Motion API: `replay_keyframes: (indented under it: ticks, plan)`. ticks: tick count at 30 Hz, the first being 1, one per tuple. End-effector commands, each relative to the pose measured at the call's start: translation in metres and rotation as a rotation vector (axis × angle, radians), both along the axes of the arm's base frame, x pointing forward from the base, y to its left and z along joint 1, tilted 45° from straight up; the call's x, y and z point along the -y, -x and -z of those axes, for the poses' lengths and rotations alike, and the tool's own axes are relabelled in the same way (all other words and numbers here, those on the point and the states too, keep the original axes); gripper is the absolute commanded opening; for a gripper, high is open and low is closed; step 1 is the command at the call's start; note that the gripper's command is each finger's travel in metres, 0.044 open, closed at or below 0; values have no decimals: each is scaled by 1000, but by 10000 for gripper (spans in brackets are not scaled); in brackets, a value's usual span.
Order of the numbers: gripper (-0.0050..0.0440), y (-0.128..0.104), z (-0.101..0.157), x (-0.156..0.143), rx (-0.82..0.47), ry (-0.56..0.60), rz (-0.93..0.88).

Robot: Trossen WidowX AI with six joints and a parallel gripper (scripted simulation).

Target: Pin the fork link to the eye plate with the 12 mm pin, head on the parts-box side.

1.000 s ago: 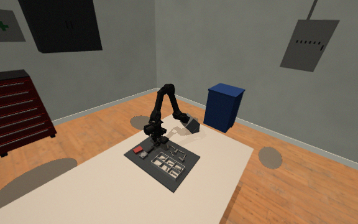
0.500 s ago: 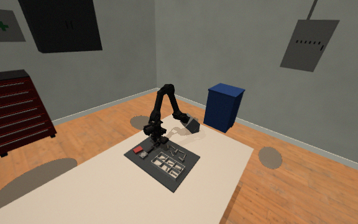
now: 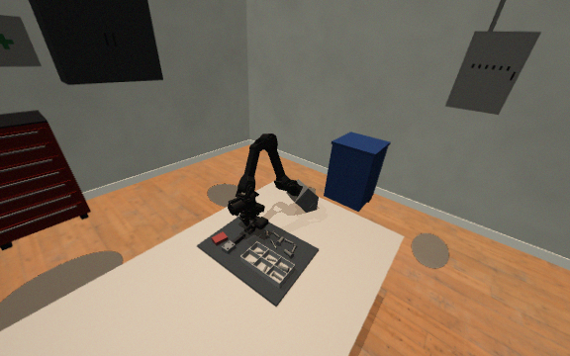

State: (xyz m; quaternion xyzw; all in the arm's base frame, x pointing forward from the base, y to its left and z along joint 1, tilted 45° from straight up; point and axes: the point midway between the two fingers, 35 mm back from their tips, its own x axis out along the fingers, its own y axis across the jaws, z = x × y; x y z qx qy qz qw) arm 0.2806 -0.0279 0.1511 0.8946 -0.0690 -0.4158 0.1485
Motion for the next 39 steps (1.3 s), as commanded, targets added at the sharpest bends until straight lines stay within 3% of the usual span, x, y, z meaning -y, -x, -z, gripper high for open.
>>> replay_keyframes:
  ticks: [1,39]
  plan:
    - [128,-8,-6,-1,26,0,-4]
    - [128,-5,-9,0,26,0,-4]
